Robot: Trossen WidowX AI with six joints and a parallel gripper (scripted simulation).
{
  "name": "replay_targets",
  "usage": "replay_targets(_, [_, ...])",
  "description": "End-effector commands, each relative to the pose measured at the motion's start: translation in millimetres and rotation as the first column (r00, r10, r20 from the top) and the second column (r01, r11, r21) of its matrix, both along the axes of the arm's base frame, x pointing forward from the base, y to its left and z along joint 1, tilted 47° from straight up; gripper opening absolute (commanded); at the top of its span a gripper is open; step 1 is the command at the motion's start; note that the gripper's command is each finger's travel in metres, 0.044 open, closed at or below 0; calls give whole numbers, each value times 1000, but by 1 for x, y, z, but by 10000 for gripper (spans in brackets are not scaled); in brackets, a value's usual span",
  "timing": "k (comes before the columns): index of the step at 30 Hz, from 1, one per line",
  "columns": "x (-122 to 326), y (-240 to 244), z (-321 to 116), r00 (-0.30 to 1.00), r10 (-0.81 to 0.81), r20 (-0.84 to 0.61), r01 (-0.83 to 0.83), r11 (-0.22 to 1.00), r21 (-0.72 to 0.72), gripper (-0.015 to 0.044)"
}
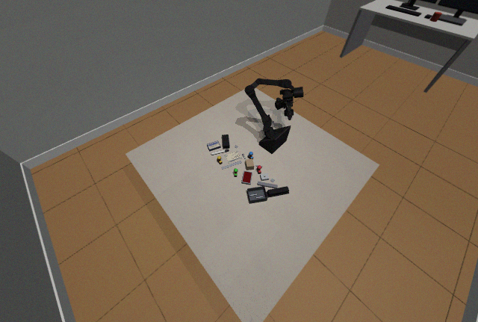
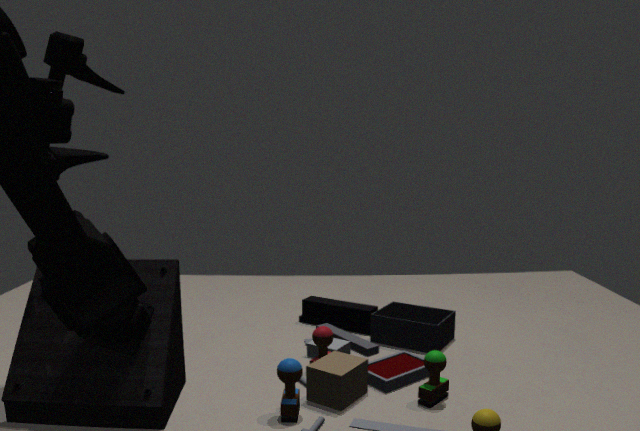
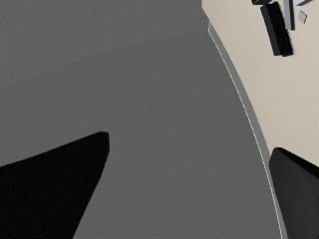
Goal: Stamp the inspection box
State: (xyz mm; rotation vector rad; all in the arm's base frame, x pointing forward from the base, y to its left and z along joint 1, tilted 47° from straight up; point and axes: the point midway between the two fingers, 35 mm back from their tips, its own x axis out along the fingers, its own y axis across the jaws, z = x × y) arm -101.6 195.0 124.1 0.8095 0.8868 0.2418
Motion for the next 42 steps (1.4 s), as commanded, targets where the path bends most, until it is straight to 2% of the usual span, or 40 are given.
replay_targets(1, [1,1,0,1000,-8,-4,8,1000,4,374])
replay_targets(4, [9,9,-2,990,-125,-60,129,990,63,295])
replay_targets(7, [28,26,-5,916,-354,-190,386,906,174,216])
replay_targets(8, [36,32,-6,871,-429,-241,478,853,210,214])
replay_targets(10, [53,43,-9,757,-554,-346,646,714,270,214])
replay_targets(13, [82,57,-13,551,-669,-500,835,441,329,214])
replay_targets(18, [126,72,-21,224,-661,-716,935,-61,349,214])
replay_targets(25, [172,75,-31,3,-523,-852,833,-471,292,214])
replay_targets(32, [223,67,-43,-135,-290,-947,553,-816,171,214])
replay_targets(37, [262,58,-50,-124,-70,-990,242,-969,38,214])
replay_targets(42, [299,46,-59,-19,107,-994,-64,-992,-106,214])
